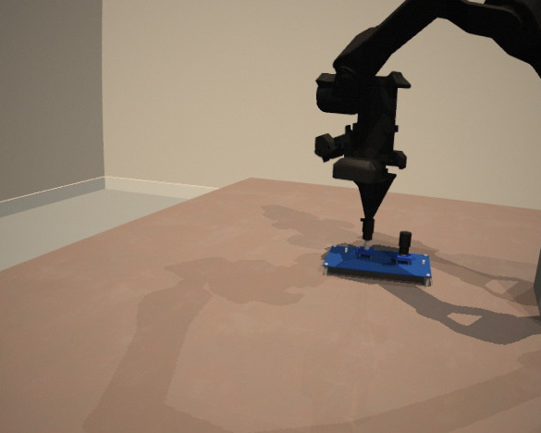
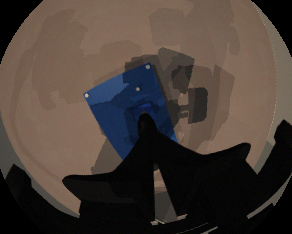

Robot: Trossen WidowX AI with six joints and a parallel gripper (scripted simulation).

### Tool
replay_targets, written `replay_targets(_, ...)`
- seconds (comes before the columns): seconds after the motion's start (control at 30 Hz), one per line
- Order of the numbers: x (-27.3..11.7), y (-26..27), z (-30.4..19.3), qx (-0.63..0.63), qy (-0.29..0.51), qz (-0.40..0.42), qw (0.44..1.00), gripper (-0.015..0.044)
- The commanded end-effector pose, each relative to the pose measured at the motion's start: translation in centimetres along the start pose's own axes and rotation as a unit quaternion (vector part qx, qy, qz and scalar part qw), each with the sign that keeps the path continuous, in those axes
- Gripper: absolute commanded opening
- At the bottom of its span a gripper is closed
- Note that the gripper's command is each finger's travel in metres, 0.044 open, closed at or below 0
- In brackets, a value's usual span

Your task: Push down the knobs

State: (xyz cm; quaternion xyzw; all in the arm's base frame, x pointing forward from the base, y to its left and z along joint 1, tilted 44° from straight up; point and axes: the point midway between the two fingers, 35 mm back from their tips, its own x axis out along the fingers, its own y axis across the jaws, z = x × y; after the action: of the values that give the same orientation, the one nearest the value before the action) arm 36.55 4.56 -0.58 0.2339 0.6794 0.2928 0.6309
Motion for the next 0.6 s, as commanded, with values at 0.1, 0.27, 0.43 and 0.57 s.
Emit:
replay_targets(0.1,0.62,0.19,0.02,-0.001,0.003,0.001,1.000,0.0000)
replay_targets(0.27,0.64,0.19,0.02,-0.001,0.003,0.001,1.000,0.0000)
replay_targets(0.43,0.64,0.19,0.02,-0.001,0.003,0.001,1.000,0.0000)
replay_targets(0.57,0.84,0.19,0.02,-0.001,0.003,0.001,1.000,0.0000)
